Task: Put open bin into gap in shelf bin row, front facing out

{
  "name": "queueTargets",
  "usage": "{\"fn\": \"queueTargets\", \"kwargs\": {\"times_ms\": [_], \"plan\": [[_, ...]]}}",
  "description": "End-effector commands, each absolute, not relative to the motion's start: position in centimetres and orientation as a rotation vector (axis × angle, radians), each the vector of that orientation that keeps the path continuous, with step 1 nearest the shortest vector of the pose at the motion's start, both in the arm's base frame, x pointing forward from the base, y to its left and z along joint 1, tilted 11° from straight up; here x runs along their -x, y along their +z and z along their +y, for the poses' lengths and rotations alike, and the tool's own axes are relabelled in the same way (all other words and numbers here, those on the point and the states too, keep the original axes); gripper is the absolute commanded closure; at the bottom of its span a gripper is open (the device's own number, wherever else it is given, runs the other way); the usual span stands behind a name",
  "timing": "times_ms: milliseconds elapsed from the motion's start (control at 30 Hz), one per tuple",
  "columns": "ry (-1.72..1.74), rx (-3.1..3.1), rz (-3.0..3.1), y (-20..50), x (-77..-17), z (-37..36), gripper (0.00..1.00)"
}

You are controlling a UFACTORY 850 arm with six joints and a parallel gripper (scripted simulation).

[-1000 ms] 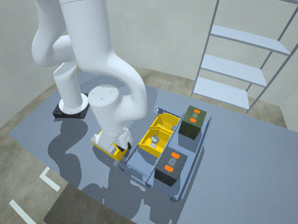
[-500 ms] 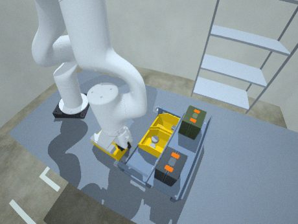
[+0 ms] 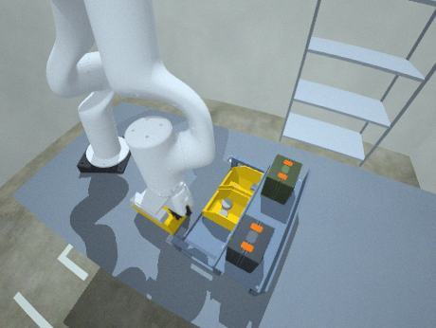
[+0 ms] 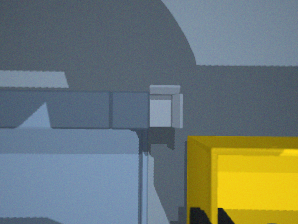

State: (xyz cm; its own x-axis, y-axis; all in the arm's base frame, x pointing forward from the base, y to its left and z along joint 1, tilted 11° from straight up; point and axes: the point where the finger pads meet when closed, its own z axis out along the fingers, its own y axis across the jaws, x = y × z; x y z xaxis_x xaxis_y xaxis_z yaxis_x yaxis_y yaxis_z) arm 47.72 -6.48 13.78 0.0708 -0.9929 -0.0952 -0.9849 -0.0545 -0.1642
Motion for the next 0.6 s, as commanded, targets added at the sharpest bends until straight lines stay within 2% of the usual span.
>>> {"fn": "queueTargets", "kwargs": {"times_ms": [0, 567], "plan": [[-0.066, 2.154, 2.022, 13.99, -47.77, -6.51, 1.00], [-0.066, 2.154, 2.022, 14.51, -47.69, -6.57, 1.00]]}}
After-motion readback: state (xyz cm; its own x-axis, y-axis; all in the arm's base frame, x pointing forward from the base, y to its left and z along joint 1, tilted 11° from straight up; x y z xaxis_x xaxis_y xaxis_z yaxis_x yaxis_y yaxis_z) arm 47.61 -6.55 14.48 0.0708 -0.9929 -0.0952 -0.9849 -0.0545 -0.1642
